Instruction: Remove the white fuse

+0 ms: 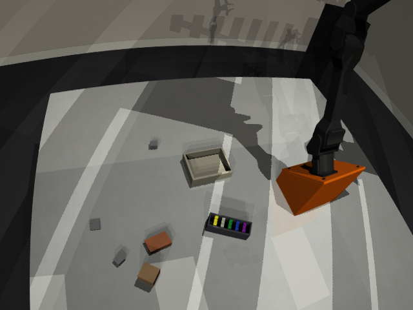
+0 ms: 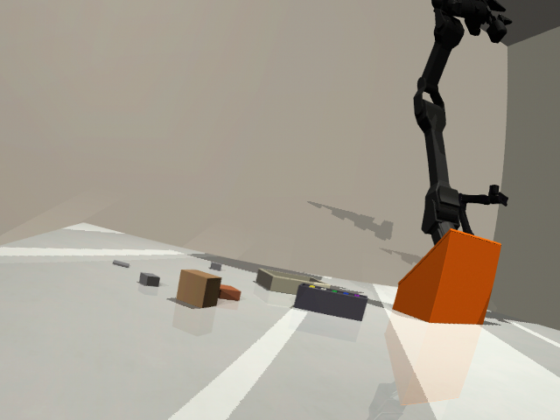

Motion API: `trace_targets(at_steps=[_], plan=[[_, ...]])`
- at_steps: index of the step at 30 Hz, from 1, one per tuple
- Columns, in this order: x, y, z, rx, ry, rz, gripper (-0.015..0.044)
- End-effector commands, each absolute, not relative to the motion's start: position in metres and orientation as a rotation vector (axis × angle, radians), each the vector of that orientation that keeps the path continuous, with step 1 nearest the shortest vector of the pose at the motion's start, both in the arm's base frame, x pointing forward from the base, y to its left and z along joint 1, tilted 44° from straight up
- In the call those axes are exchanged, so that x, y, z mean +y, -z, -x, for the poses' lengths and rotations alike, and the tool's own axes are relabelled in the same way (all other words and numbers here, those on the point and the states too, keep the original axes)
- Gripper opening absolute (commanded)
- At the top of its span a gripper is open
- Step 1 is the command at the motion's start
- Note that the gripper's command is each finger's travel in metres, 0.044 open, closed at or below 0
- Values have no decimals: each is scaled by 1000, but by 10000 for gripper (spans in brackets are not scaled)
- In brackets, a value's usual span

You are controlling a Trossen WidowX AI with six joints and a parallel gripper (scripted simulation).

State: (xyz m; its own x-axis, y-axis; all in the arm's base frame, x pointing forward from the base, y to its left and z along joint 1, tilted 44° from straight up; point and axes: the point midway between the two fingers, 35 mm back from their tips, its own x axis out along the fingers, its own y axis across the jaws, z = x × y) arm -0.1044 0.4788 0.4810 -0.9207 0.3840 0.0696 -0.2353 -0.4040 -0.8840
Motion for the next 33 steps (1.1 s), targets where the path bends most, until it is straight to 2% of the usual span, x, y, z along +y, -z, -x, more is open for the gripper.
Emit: trace_targets(at_steps=[1,5,6,19,26,33], plan=[[480,-480,103,-1437,-2349,208,185],[507,-456,67,-1242,-2296,294,80],[514,-449,55,-1185,-2277,319,74],[549,-346,-109,-583,-1956,594,74],[531,-276,-200,-245,-1740,720,74],[485,-203,-281,81,-1507,829,74]])
